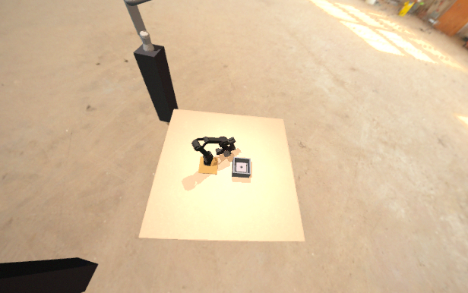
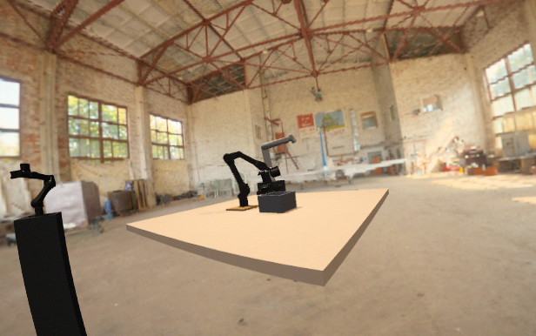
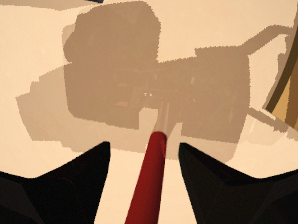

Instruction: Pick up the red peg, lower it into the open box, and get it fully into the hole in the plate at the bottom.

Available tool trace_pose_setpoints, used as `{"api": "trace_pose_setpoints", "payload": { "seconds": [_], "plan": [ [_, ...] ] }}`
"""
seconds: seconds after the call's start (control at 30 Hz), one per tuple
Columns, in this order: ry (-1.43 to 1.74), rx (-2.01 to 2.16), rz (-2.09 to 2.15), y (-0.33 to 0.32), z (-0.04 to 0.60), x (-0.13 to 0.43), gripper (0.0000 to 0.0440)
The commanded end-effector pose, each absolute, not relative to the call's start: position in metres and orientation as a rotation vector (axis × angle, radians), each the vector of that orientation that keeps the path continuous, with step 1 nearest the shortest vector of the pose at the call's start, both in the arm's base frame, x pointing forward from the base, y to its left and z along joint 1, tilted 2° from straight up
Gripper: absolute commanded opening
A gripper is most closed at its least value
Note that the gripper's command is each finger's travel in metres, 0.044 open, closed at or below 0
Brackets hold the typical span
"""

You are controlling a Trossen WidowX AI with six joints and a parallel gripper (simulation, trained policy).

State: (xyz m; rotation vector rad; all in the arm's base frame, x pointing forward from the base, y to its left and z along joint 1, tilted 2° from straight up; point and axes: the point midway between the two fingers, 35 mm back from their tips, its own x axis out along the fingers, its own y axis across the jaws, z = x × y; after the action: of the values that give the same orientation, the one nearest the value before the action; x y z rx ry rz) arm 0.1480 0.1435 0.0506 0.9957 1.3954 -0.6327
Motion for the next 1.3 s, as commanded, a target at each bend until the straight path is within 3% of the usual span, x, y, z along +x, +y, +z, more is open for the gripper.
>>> {"api": "trace_pose_setpoints", "payload": {
  "seconds": [0.0, 0.17, 1.27],
  "plan": [
    [1.418, 0.997, -0.628, 0.144, 0.049, 0.146, 0.0149],
    [1.447, 1.003, -0.625, 0.144, 0.048, 0.145, 0.0028],
    [1.128, 0.932, -0.548, 0.085, 0.15, 0.245, 0.0]
  ]
}}
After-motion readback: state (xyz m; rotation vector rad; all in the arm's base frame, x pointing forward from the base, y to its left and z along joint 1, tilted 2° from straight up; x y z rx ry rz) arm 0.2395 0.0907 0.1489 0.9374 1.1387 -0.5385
